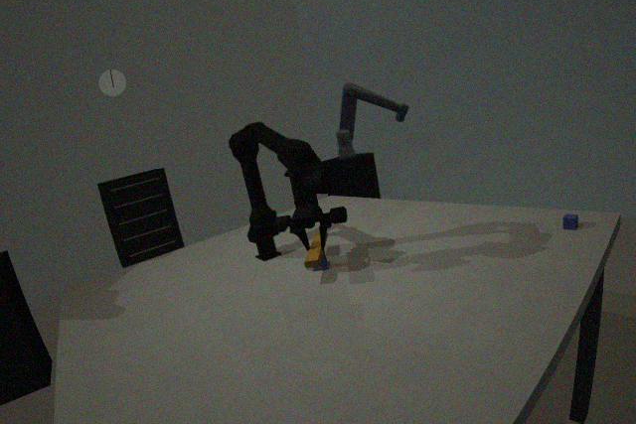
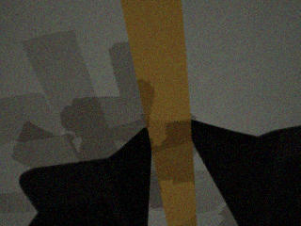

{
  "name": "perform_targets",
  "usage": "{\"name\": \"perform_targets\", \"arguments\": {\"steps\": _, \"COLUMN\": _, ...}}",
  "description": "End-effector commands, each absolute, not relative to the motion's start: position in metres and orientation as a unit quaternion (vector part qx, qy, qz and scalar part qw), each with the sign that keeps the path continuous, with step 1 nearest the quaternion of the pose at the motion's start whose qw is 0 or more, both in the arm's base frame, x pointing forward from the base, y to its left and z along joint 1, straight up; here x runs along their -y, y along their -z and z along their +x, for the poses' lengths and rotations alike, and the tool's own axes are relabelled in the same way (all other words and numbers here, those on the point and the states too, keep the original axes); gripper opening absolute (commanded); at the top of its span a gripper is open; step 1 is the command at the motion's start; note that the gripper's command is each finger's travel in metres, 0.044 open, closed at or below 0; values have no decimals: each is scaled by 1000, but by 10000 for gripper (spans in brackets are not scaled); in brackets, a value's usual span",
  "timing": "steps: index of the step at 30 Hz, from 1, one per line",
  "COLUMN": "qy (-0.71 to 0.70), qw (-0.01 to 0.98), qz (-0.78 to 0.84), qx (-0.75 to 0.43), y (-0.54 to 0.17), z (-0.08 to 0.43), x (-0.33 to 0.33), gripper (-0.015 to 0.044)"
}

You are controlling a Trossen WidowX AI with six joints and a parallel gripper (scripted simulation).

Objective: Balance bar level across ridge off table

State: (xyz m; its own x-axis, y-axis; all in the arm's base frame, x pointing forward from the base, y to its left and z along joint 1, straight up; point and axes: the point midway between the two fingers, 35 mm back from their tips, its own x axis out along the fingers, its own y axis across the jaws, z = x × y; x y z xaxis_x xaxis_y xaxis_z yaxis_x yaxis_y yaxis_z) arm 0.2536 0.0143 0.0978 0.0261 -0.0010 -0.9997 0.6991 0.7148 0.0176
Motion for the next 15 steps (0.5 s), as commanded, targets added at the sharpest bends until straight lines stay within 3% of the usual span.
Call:
{"name": "perform_targets", "arguments": {"steps": 1, "qy": 264, "qw": 662, "qz": 272, "qx": -646, "y": -96, "z": 254, "x": -15, "gripper": 0}}
{"name": "perform_targets", "arguments": {"steps": 15, "qy": 264, "qw": 662, "qz": 272, "qx": -646, "y": -95, "z": 254, "x": -14, "gripper": 0}}
